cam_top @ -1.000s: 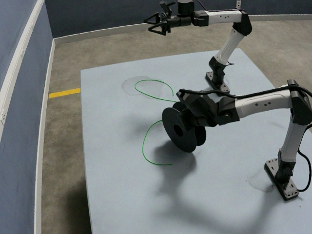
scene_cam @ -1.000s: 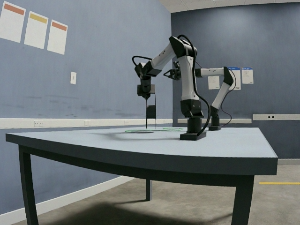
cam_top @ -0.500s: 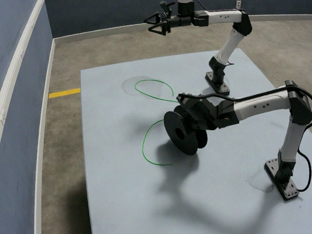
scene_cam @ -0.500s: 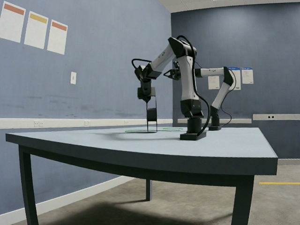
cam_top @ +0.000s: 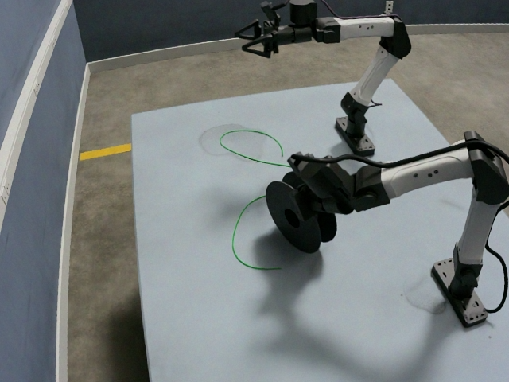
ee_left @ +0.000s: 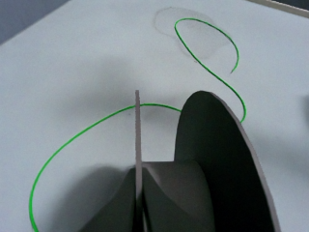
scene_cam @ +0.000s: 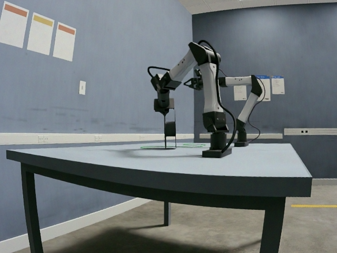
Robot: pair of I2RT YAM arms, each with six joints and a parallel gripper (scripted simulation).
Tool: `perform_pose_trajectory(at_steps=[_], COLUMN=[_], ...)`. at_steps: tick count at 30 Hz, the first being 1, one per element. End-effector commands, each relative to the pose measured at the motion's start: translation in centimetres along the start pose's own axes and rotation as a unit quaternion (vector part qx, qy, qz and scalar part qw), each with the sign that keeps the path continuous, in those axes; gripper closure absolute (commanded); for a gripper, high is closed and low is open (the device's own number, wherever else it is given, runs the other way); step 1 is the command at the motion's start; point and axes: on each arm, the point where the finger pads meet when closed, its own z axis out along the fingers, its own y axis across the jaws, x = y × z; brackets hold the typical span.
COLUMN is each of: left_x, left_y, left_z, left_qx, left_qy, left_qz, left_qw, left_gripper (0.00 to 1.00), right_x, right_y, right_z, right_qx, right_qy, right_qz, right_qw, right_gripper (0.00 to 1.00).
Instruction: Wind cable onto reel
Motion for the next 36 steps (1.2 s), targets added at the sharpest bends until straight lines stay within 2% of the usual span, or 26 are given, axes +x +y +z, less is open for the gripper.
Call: perform_pose_trajectory(at_steps=[1,16,29,31,36], left_x=[-0.20,-0.20,-0.15,-0.15,-0.16], left_y=[0.52,0.52,0.64,0.64,0.57], left_z=[0.55,0.55,0.57,0.57,0.60], left_qx=[-0.002,-0.002,-0.006,-0.006,-0.005], left_qy=[-0.016,-0.016,-0.014,-0.014,-0.014], left_qz=[0.008,0.008,0.009,0.009,0.009], left_qw=[1.000,1.000,1.000,1.000,1.000], left_gripper=[1.00,1.00,0.67,0.67,0.55], right_x=[-0.47,-0.47,-0.47,-0.47,-0.47], right_y=[-0.21,-0.21,-0.21,-0.21,-0.21], right_z=[-0.03,-0.03,-0.03,-0.03,-0.03], right_qx=[0.002,0.002,0.002,0.002,0.002], right_qy=[-0.013,-0.013,-0.013,-0.013,-0.013], right_qz=[0.006,0.006,0.006,0.006,0.006], right_qw=[1.000,1.000,1.000,1.000,1.000], right_gripper=[0.00,0.00,0.00,0.00,0.00])
